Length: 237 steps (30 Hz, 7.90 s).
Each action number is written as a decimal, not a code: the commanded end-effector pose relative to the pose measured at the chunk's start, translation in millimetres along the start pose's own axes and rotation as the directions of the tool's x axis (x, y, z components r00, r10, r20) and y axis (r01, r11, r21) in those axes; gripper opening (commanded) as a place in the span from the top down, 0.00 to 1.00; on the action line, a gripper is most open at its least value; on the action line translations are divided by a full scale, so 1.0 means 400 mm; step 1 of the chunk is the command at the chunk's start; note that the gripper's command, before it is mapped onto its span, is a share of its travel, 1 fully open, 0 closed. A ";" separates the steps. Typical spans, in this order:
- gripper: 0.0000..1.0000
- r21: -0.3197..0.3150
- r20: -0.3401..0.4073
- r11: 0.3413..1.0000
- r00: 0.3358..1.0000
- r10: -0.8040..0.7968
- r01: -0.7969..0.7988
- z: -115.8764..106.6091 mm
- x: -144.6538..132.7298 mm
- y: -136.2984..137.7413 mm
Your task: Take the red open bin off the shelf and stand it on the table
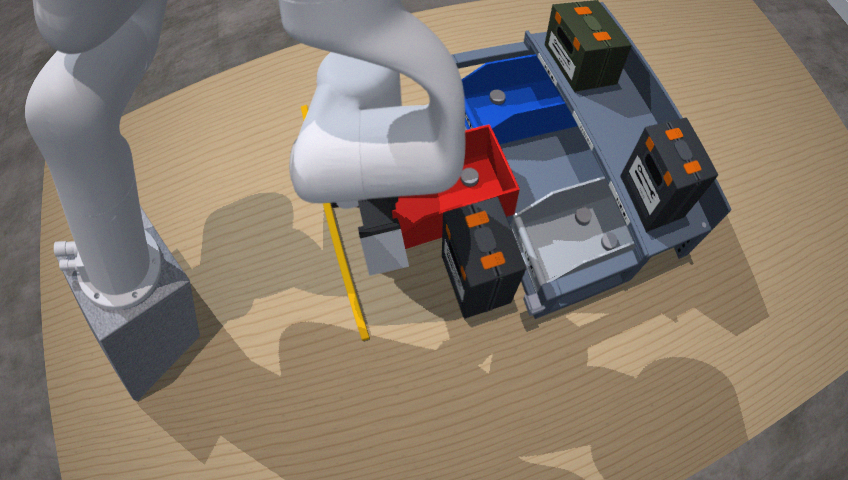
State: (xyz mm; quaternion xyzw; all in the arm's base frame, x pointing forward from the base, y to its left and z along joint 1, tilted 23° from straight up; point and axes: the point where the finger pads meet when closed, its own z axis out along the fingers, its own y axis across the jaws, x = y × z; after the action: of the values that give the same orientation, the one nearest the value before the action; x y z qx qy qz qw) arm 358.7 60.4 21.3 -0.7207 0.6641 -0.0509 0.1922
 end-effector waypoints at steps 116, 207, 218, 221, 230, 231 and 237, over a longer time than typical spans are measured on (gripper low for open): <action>0.00 0.006 0.000 1.000 1.000 0.000 0.000 -0.186 -0.001 -0.001; 0.67 0.006 0.000 1.000 1.000 0.000 0.000 -0.247 0.000 -0.288; 0.67 0.006 0.000 1.000 1.000 0.000 0.000 -0.247 0.000 -0.288; 0.67 0.006 0.000 1.000 1.000 0.000 0.000 -0.262 0.000 -0.340; 0.67 0.006 0.000 1.000 1.000 0.000 0.000 -0.285 0.000 -0.420; 0.67 0.006 0.000 1.000 1.000 0.000 0.000 -0.285 0.000 -0.420; 0.67 0.006 0.000 1.000 1.000 0.000 0.000 -0.285 0.000 -0.422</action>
State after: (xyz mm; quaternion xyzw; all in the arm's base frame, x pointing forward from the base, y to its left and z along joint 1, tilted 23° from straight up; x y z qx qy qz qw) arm 477.7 44.0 182.2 -0.7204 0.6641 -0.0516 0.1933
